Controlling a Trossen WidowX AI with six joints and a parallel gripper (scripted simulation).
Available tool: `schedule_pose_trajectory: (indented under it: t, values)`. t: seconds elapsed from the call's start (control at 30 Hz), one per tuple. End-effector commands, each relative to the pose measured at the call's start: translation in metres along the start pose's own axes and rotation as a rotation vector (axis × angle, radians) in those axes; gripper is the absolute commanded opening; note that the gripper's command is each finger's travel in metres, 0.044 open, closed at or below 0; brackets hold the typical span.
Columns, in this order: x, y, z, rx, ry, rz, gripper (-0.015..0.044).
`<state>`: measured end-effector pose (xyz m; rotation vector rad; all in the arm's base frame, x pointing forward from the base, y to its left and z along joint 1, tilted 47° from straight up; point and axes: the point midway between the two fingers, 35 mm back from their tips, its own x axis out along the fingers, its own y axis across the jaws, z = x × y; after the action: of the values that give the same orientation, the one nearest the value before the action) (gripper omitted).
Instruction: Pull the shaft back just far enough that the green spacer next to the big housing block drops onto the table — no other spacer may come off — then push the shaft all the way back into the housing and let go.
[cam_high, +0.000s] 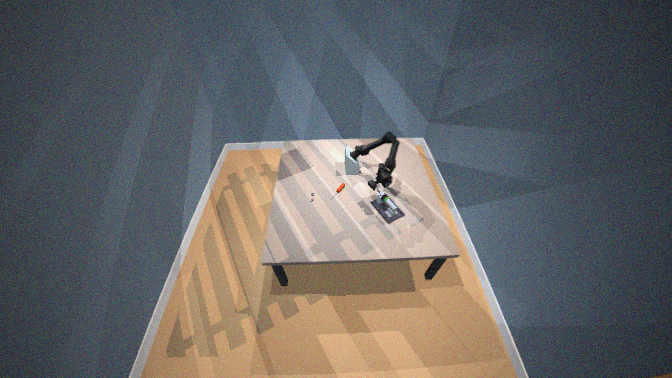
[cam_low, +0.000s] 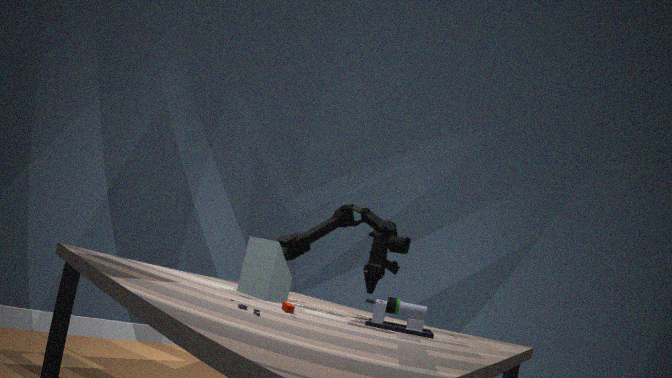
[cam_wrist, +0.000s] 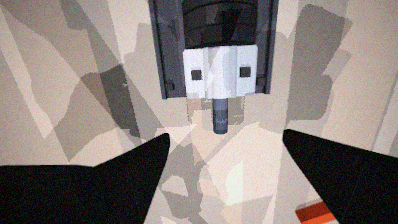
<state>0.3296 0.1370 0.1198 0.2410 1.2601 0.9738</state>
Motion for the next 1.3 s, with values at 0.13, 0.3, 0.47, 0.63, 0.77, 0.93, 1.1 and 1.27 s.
schedule_pose_trajectory:
  t: [0.13,0.3,0.47,0.63,0.77,0.93,1.1,1.27]
  values:
    - [0.0005,0.0006,0.0001,-0.004,-0.002,0.005,0.0440]
    - [0.0005,0.0006,0.0001,-0.004,-0.002,0.005,0.0440]
    - [0.0003,0.0007,0.0081,-0.005,-0.002,0.005,0.0440]
    - [0.0003,0.0007,0.0092,-0.005,-0.002,0.005,0.0440]
    - [0.0003,0.0007,0.0092,-0.005,-0.002,0.005,0.0440]
    - [0.0003,0.0007,0.0092,-0.005,-0.002,0.005,0.0440]
    - [0.0003,0.0007,0.0092,-0.005,-0.002,0.005,0.0440]
    - [0.0043,0.0007,0.0094,-0.005,-0.002,0.005,0.0440]
